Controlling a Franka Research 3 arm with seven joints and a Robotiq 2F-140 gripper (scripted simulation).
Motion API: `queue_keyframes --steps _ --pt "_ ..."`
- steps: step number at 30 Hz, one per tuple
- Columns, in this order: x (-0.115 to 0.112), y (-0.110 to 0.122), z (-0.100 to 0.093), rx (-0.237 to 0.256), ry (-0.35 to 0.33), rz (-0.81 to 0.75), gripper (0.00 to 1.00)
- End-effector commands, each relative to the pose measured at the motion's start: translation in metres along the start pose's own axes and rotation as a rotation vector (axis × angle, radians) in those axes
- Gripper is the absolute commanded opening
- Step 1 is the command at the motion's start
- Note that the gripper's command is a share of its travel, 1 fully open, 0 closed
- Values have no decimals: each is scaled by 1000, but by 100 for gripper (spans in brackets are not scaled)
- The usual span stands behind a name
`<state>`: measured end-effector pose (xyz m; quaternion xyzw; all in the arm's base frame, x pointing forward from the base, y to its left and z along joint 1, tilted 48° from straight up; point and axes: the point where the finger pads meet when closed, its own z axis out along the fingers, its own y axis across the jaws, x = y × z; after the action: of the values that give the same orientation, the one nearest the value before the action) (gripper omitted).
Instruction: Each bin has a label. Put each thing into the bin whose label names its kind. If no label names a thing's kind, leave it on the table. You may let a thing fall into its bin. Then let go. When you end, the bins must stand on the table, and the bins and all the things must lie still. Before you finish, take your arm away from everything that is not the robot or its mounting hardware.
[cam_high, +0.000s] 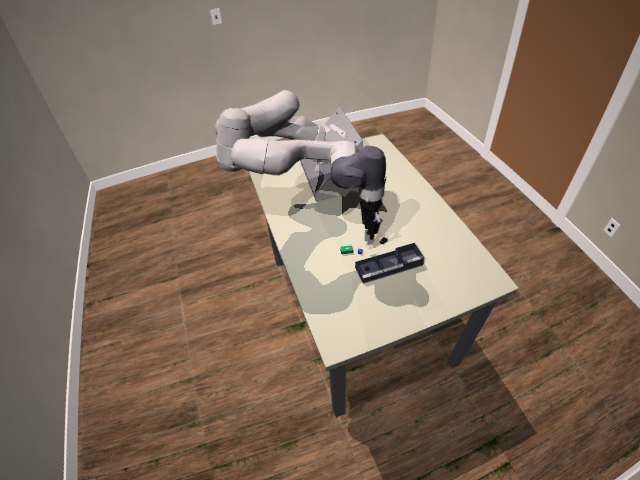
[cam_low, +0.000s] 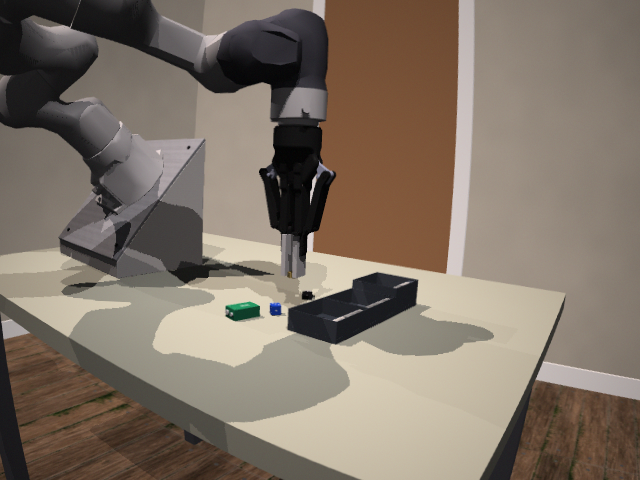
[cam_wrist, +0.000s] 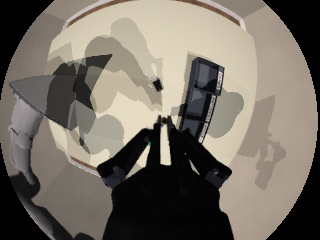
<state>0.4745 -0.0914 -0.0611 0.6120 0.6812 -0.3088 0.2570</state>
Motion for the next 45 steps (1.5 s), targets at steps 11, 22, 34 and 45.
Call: queue_keyframes --steps 11,22,34,45 --pt "-1 -4 -4 10 -5 -10 7" --pt "-1 -3 -11 10 -5 -10 7" --pt "-1 -3 -11 10 -5 -10 7" --pt "-1 -3 -11 10 -5 -10 7"
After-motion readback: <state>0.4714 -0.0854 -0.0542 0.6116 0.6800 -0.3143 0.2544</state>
